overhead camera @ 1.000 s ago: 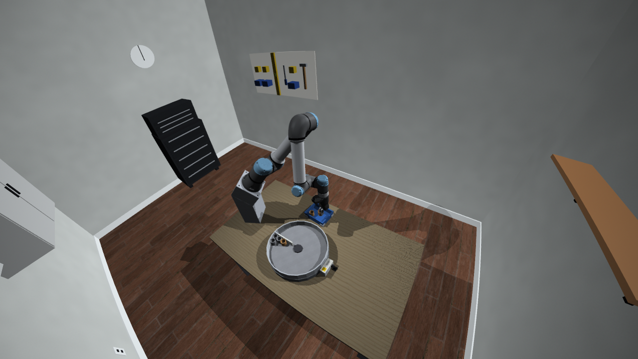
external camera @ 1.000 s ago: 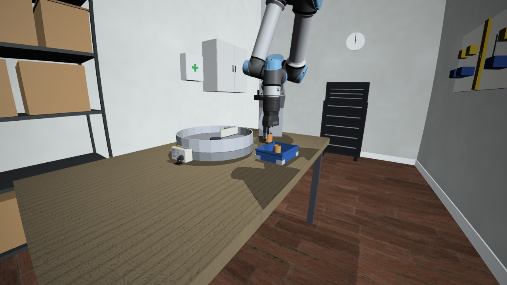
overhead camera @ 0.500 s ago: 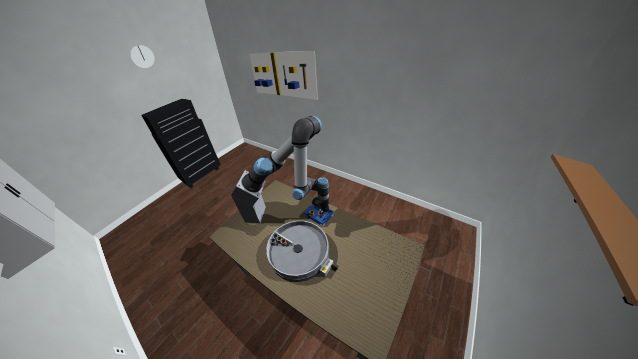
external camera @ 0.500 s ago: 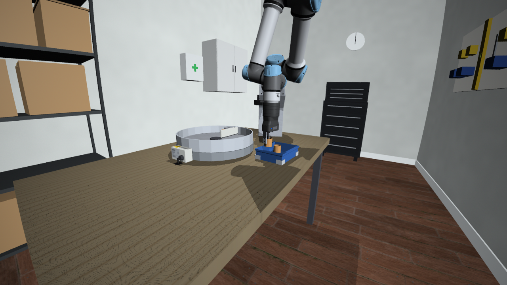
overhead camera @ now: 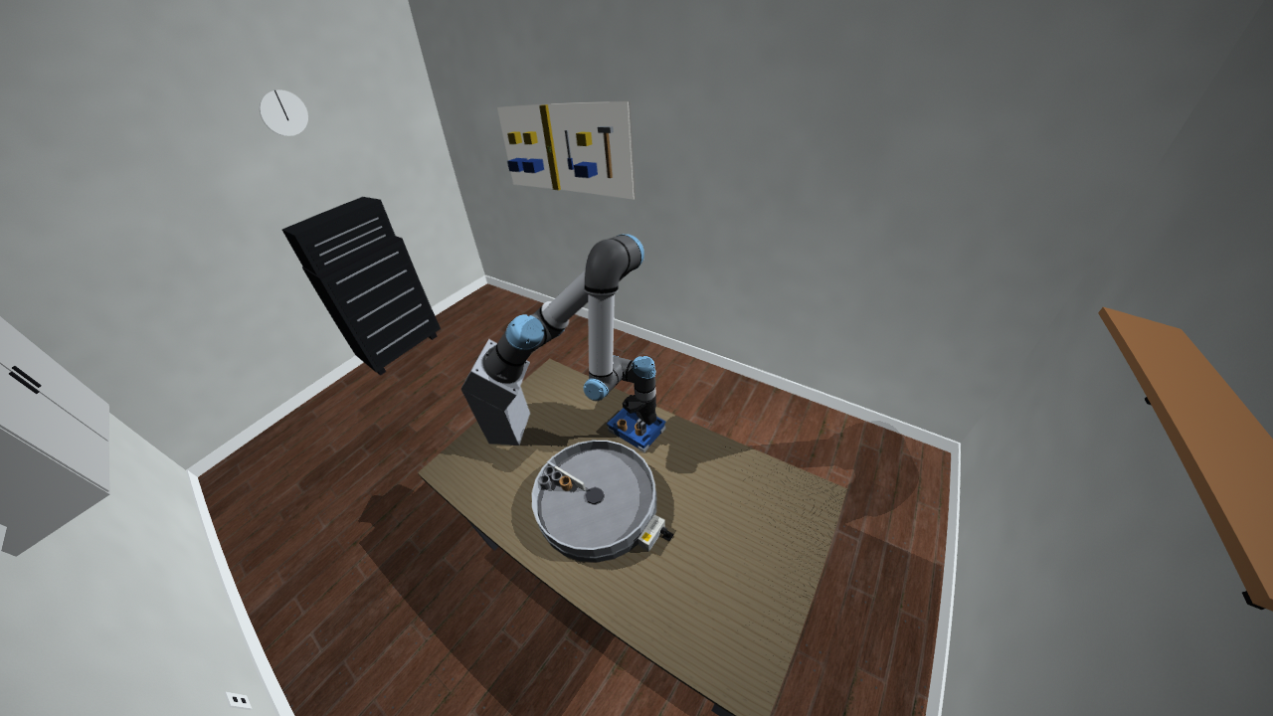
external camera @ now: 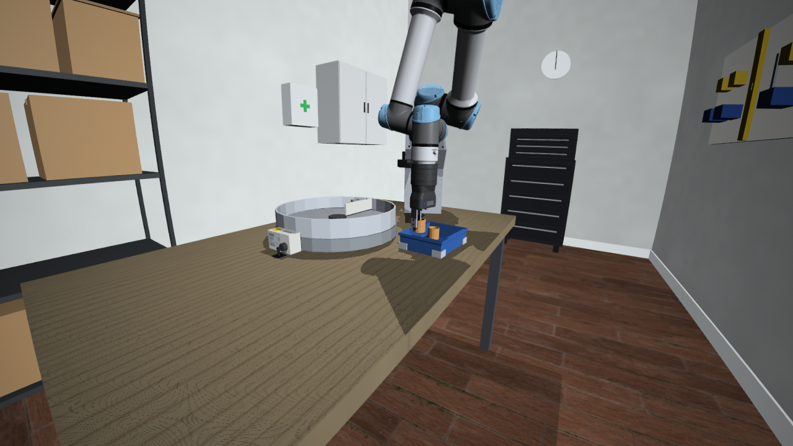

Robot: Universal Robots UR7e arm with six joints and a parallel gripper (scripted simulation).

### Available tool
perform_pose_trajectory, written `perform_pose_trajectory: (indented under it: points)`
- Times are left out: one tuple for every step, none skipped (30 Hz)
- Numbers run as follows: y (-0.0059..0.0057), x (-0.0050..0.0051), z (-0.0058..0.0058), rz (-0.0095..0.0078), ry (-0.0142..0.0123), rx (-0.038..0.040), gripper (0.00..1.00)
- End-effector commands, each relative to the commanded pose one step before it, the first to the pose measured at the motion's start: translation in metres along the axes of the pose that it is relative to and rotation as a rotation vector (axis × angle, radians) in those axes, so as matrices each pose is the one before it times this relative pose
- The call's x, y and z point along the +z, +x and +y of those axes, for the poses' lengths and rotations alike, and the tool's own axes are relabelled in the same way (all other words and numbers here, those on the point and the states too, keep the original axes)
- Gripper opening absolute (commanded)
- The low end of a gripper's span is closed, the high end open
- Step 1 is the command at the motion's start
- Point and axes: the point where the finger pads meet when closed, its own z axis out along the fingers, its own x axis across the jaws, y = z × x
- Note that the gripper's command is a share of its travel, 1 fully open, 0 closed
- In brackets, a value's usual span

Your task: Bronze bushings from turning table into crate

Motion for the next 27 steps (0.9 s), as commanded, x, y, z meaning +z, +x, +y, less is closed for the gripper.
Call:
perform_pose_trajectory:
  points:
    - [-0.00045, -0.00041, 0.00040, -0.00144, -0.00080, -0.00041, 0.00]
    - [0.00000, 0.00000, 0.00000, 0.00000, 0.00000, 0.00000, 0.00]
    - [0.00000, 0.00000, 0.00000, 0.00000, 0.00000, 0.00000, 0.00]
    - [0.00002, 0.00172, -0.00002, 0.00008, 0.00003, 0.00002, 0.00]
    - [-0.00002, 0.00168, 0.00001, -0.00006, -0.00002, -0.00001, 0.00]
    - [-0.00002, 0.00168, 0.00001, -0.00006, -0.00002, -0.00001, 0.00]
    - [-0.00002, 0.00168, 0.00001, -0.00006, -0.00002, -0.00001, 0.00]
    - [-0.00002, 0.00168, 0.00001, -0.00006, -0.00002, -0.00001, 0.00]
    - [0.00000, 0.00000, 0.00000, 0.00000, 0.00000, 0.00000, 0.00]
    - [0.00000, 0.00000, 0.00000, 0.00000, 0.00000, 0.00000, 0.00]
    - [0.00000, 0.00000, 0.00000, 0.00000, 0.00000, 0.00000, 0.00]
    - [0.00000, 0.00000, 0.00000, 0.00000, 0.00000, 0.00000, 0.00]
    - [0.00000, 0.00000, 0.00000, 0.00000, 0.00000, 0.00000, 0.00]
    - [0.00000, 0.00000, 0.00000, 0.00000, 0.00000, 0.00000, 0.00]
    - [0.00000, 0.00000, 0.00000, 0.00000, 0.00000, 0.00000, 0.00]
    - [0.00000, 0.00000, 0.00000, 0.00000, 0.00000, 0.00000, 0.00]
    - [0.00000, 0.00000, 0.00000, 0.00000, 0.00000, 0.00000, 0.00]
    - [0.00000, 0.00000, 0.00000, 0.00000, 0.00000, 0.00000, 0.00]
    - [0.00000, 0.00000, 0.00000, 0.00000, 0.00000, 0.00000, 0.00]
    - [0.00000, 0.00000, 0.00000, 0.00000, 0.00000, 0.00000, 0.00]
    - [0.00002, 0.00172, -0.00002, 0.00007, 0.00003, 0.00002, 0.00]
    - [-0.00002, 0.00168, 0.00001, -0.00006, -0.00002, -0.00001, 0.00]
    - [-0.00002, 0.00168, 0.00001, -0.00006, -0.00002, -0.00001, 0.00]
    - [-0.00002, 0.00168, 0.00001, -0.00006, -0.00002, -0.00001, 0.00]
    - [-0.00002, 0.00168, 0.00001, -0.00006, -0.00002, -0.00001, 0.00]
    - [0.00000, 0.00000, 0.00000, 0.00000, 0.00000, 0.00000, 0.00]
    - [0.00000, 0.00000, 0.00000, 0.00000, 0.00000, 0.00000, 0.00]
